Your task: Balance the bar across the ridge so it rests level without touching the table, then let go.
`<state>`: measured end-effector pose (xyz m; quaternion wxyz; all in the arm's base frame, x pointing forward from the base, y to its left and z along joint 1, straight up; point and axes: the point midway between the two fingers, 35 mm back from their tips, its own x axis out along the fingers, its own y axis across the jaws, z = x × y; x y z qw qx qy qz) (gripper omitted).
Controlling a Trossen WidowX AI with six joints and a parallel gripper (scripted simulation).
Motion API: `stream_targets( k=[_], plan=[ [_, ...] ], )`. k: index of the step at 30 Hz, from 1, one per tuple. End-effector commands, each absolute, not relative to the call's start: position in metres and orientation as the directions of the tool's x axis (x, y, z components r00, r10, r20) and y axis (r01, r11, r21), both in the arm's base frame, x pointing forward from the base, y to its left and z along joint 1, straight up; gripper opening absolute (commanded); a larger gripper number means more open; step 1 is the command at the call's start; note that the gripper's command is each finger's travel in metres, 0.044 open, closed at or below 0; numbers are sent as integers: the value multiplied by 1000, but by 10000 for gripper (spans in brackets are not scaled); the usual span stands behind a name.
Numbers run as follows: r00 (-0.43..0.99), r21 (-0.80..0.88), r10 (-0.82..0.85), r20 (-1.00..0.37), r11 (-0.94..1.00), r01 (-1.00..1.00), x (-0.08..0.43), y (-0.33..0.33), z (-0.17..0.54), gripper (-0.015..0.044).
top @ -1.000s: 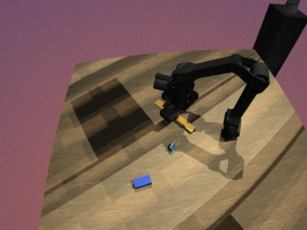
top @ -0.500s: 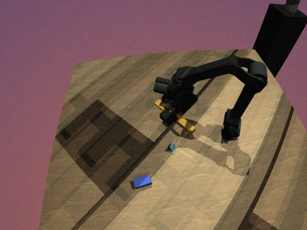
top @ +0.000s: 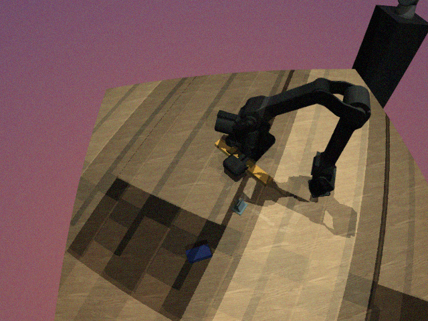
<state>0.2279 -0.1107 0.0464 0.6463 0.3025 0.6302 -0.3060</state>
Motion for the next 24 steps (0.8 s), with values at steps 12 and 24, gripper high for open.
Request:
stream_targets(
  k=[12, 24],
  plan=[
    [19, 5, -14, -1000, 630, 777, 228, -111, 46, 131],
    [19, 6, -14, -1000, 630, 776, 230, -112, 62, 0]
  ],
)
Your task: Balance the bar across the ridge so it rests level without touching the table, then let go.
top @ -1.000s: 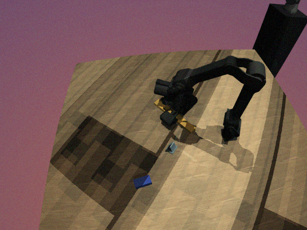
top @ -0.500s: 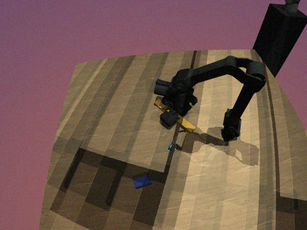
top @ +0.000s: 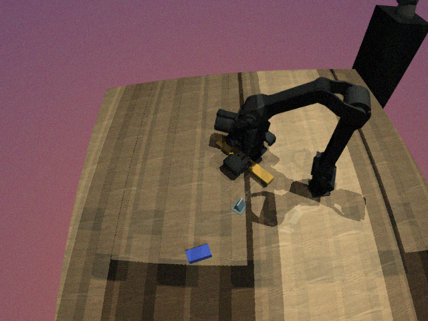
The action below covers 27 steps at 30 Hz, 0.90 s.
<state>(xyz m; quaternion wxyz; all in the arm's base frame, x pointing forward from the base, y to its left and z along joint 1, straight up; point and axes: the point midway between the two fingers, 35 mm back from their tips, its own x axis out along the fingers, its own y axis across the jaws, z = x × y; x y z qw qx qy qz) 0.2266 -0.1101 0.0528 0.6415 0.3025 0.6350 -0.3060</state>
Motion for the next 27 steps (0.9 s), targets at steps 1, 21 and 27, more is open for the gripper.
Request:
stream_targets(
  k=[1, 21, 27],
  plan=[
    [20, 7, -14, -1000, 630, 776, 230, -112, 65, 0],
    [22, 9, -12, -1000, 632, 775, 230, -111, 116, 0],
    [22, 10, -11, -1000, 633, 774, 228, -110, 131, 0]
  ],
)
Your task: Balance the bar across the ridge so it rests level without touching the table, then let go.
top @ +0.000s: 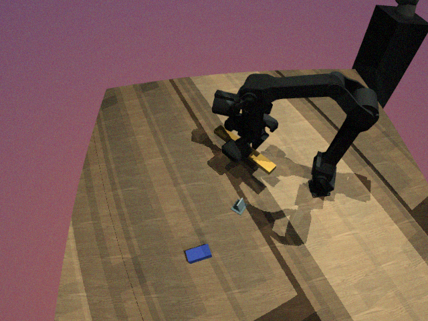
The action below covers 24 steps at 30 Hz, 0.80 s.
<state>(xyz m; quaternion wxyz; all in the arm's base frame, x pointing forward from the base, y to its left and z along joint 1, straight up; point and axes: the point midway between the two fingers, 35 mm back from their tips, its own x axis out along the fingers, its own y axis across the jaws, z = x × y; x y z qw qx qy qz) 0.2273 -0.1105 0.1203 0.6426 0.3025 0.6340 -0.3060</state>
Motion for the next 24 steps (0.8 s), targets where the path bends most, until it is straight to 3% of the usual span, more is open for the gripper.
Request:
stream_targets(
  k=[1, 24],
  plan=[
    [22, 10, -11, -1000, 633, 774, 227, -110, 134, 0],
    [25, 15, -4, -1000, 699, 715, 254, -40, 138, 0]
  ],
)
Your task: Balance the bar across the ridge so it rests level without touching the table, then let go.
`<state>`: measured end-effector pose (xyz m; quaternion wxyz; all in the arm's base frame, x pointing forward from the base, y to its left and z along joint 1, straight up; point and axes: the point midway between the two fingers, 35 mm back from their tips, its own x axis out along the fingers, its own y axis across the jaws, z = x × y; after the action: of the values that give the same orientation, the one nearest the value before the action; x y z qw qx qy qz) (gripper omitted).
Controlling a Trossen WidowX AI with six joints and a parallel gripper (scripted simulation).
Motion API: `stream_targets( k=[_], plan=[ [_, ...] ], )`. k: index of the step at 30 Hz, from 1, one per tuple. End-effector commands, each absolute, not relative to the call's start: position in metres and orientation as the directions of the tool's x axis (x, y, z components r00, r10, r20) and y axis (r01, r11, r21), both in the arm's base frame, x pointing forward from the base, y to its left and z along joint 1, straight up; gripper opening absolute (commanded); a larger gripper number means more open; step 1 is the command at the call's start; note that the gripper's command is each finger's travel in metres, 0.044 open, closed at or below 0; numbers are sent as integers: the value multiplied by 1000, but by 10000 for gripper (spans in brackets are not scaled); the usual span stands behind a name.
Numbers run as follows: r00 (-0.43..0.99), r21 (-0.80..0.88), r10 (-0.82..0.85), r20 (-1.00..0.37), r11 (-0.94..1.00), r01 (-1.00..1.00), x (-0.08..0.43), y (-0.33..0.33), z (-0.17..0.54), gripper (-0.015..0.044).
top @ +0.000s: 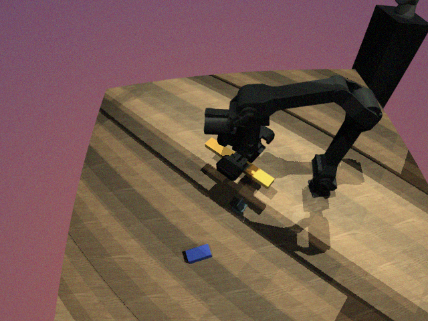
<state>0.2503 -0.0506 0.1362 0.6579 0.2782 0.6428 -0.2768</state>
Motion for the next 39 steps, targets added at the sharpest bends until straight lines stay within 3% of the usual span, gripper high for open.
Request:
stream_targets(
  k=[1, 24, 39],
  plan=[
    [25, 15, -4, -1000, 702, 712, 255, -36, 138, 0],
    [25, 20, 5, -1000, 772, 636, 255, 51, 139, 0],
    [25, 20, 5, -1000, 773, 634, 256, 54, 121, 0]
  ],
)
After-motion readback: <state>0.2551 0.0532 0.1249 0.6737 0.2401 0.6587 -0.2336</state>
